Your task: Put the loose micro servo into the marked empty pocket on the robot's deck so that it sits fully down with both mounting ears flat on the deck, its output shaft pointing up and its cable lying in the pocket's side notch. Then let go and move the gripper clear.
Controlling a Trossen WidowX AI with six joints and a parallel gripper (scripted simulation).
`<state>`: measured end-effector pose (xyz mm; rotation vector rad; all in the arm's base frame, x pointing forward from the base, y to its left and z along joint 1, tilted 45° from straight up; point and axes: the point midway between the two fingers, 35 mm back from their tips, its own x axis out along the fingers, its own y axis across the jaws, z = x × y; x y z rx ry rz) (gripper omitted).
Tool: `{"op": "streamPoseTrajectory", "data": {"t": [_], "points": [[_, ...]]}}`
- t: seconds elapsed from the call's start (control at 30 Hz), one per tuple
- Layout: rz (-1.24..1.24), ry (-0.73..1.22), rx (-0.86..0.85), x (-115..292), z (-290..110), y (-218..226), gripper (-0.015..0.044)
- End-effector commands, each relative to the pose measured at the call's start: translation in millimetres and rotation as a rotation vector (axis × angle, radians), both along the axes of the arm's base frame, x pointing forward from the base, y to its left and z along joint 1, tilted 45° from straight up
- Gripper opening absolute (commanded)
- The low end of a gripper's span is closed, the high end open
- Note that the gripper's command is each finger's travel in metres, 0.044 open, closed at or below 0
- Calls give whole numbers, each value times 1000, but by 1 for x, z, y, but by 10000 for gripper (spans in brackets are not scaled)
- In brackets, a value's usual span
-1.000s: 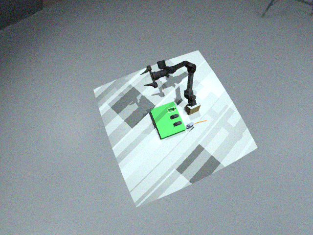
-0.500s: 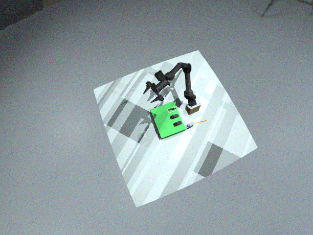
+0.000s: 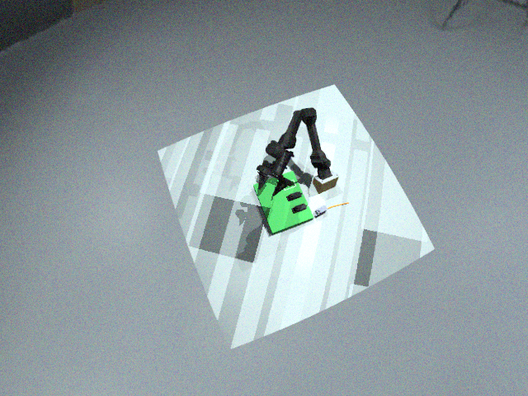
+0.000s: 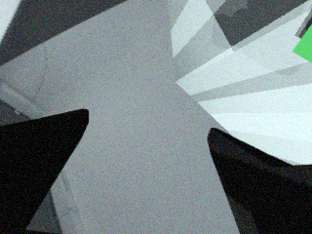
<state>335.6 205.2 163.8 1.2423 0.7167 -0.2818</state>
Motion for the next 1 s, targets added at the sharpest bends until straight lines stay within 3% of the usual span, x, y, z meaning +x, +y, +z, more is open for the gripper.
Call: {"op": "streamPoseTrajectory", "data": {"t": [0.0,0.47,0.97], "points": [[61,76,-85,-12,-30,8,440],[296,342,-404,-72,-127,23,440],[549,615,-756,-149,-204,2,440]]}}
